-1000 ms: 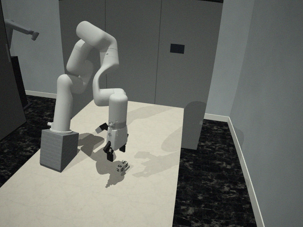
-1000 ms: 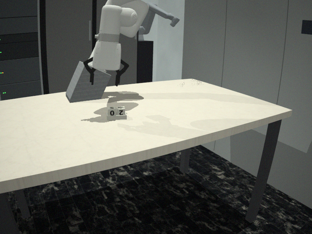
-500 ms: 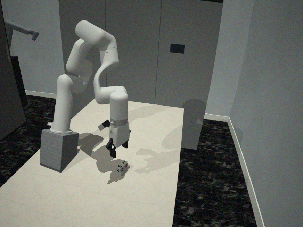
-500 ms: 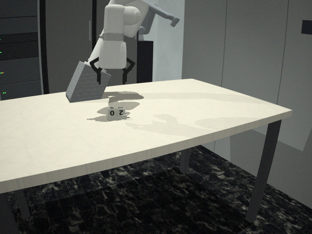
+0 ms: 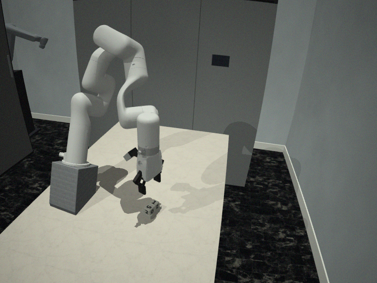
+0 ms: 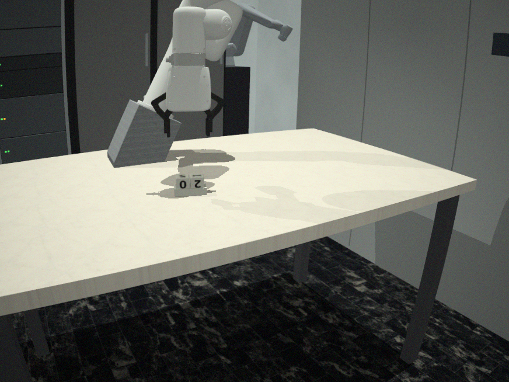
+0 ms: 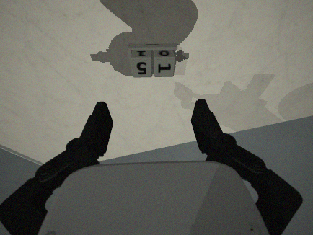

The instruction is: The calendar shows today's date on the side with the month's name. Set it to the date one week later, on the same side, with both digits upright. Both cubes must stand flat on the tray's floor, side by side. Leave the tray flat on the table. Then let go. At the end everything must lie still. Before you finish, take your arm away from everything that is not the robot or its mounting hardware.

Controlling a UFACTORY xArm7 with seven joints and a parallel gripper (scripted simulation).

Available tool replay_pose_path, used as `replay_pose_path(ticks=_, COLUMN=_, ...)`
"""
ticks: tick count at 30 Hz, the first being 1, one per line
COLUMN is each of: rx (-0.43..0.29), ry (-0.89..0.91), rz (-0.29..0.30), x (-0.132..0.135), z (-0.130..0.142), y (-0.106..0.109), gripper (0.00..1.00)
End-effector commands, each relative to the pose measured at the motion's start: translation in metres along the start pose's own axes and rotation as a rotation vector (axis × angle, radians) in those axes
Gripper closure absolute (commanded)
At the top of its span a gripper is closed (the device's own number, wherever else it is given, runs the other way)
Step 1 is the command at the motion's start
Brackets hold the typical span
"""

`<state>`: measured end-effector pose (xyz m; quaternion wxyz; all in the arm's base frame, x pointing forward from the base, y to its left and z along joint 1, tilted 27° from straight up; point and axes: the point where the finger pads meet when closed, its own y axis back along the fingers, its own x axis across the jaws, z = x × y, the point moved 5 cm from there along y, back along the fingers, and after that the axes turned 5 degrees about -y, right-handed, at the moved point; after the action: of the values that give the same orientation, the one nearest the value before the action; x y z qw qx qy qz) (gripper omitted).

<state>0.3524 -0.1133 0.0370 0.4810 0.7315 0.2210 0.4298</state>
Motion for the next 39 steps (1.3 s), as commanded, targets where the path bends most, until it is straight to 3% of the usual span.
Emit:
replay_pose_path(ticks=1, rx=-0.004, ry=-0.002, rz=0.004, x=0.001, z=0.001, y=0.002, gripper=0.00)
replay_pose_path(ticks=19, rx=-0.004, ry=-0.072, rz=0.005, x=-0.004, z=-0.004, y=0.000, gripper=0.00)
replay_pose_path(ticks=21, rx=-0.004, ry=-0.201, rz=0.007, x=-0.013, z=-0.012, y=-0.002, gripper=0.00)
replay_pose_path(ticks=39, rx=-0.002, ry=-0.673, rz=0.010, x=-0.044, z=-0.045, y=-0.011, gripper=0.00)
